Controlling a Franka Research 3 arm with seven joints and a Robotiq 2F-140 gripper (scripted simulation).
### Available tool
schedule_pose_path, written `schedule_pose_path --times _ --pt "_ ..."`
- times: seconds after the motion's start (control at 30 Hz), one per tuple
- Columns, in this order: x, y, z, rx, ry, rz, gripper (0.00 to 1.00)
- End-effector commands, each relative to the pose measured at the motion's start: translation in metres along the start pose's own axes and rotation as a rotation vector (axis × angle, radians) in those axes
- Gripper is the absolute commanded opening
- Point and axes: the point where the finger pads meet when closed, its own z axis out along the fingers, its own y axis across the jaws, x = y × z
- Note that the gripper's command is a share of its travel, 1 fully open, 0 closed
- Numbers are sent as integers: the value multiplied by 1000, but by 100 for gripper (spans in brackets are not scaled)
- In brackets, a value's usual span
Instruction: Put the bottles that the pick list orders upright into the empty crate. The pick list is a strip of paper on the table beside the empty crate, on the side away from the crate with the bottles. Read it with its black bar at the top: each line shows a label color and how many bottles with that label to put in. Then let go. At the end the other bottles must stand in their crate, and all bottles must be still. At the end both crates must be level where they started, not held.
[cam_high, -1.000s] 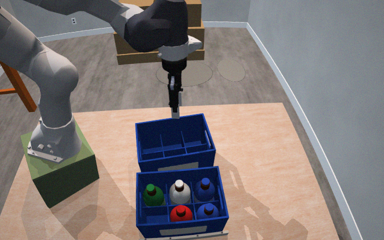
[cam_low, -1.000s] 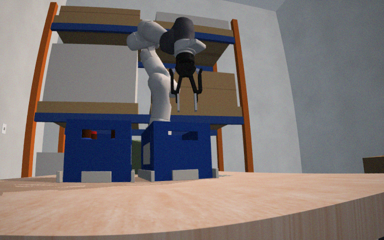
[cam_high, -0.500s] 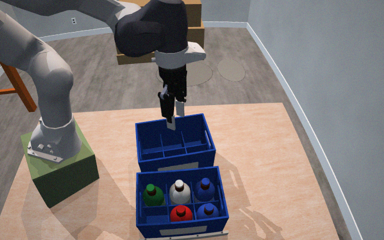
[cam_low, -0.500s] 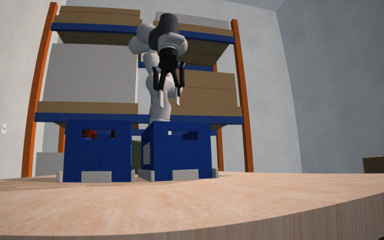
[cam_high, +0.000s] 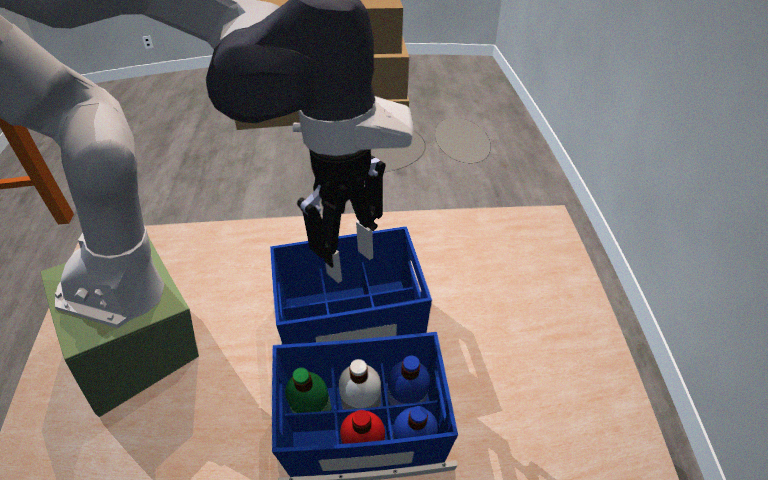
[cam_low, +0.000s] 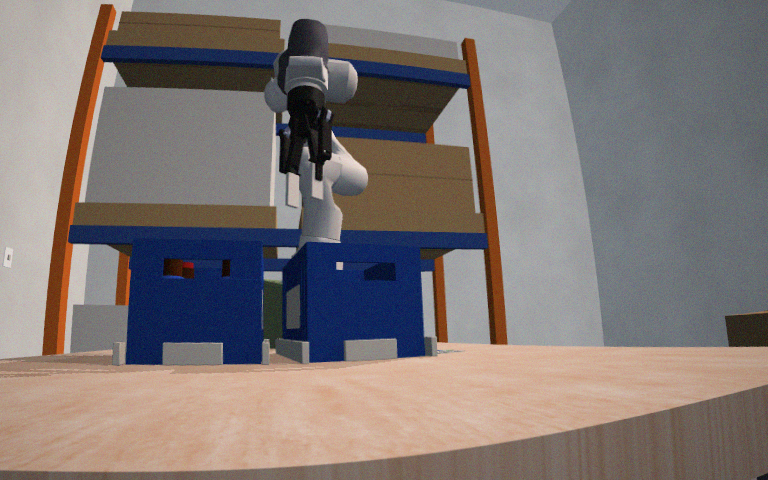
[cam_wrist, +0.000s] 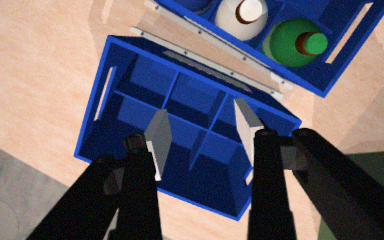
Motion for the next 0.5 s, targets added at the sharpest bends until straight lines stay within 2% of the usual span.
schedule_pose_path --times 0.0,0.07,0.1,0.47 --pt "10 12 -5 -6 -2 157 38" --pt "10 12 -5 -6 -2 157 38" --pt "13 15 -6 -5 -1 221 38" --pt "52 51 -21 -10 2 480 38"
